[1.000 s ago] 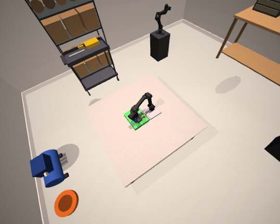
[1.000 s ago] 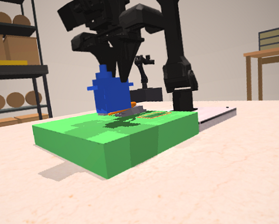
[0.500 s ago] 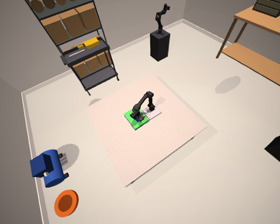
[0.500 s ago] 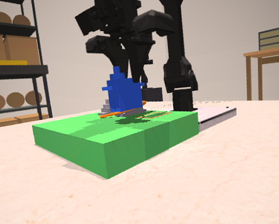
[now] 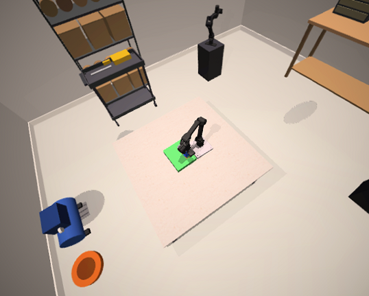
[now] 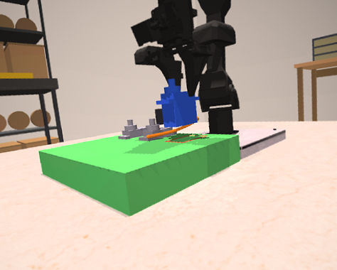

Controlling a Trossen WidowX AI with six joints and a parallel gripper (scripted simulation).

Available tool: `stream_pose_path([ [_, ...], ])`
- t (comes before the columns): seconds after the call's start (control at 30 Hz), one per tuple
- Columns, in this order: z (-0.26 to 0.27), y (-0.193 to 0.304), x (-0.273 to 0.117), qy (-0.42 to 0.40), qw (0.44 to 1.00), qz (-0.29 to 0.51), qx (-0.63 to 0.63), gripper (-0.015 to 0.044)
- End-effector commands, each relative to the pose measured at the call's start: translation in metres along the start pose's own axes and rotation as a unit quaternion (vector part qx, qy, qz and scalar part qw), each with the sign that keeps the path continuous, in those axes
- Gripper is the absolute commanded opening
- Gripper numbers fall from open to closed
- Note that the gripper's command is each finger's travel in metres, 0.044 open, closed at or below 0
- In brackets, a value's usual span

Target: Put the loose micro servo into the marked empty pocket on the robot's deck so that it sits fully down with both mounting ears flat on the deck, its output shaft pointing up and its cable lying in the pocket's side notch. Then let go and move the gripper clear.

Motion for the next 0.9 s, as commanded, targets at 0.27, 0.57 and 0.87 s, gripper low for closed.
stream_pose_path([
  [0.27, -0.002, 0.013, 0.005, -0.002, 1.0, -0.005, 0.002, 0.0],
  [0.57, -0.002, 0.012, 0.018, -0.002, 1.0, -0.005, 0.002, 0.0],
  [0.87, -0.002, 0.012, 0.018, -0.002, 1.0, -0.005, 0.002, 0.0],
])
Point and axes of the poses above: the point midway between the two fingers, 35 mm back from their tips, its own x axis out along the fingers, its own z axis across the jaws, y = z × x, the point moved 2 cm from there along -x, back along the fingers, and after that the axes turned 9 degrees about x, right-handed, at the moved point
